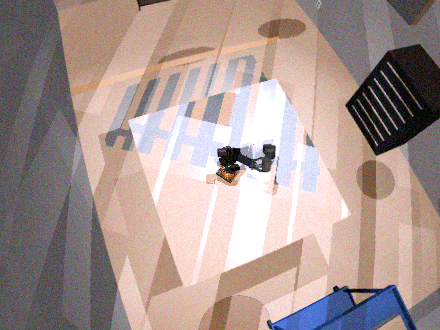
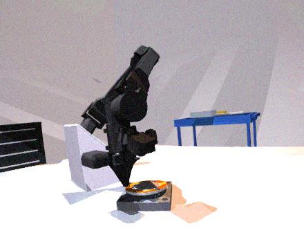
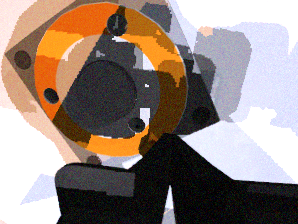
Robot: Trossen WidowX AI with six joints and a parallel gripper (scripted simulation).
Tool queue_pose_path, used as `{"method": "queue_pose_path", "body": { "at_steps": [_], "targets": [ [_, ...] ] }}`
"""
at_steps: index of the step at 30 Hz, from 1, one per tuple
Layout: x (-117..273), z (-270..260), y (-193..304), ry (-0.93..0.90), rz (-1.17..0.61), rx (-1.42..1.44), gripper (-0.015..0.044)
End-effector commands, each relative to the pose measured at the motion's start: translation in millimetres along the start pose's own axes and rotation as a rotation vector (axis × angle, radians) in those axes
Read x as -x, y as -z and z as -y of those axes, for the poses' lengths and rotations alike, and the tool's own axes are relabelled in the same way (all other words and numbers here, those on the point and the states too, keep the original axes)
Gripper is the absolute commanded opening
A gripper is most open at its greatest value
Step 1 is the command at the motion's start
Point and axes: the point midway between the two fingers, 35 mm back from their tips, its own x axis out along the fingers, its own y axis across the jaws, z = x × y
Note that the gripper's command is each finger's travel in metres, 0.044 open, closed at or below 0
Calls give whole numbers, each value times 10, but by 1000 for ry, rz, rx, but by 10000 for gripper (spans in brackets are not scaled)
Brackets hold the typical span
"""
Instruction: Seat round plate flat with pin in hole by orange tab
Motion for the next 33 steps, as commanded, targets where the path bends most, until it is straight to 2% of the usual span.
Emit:
{"method": "queue_pose_path", "body": {
  "at_steps": [1, 10, 20, 33],
  "targets": [
    [-12, -33, 64, -7, -10, 0, 0],
    [-10, -59, 90, -7, -10, 0, 0],
    [412, -39, 109, -5, -10, 0, 0],
    [344, -33, 101, -9, -8, -8, 0]
  ]
}}
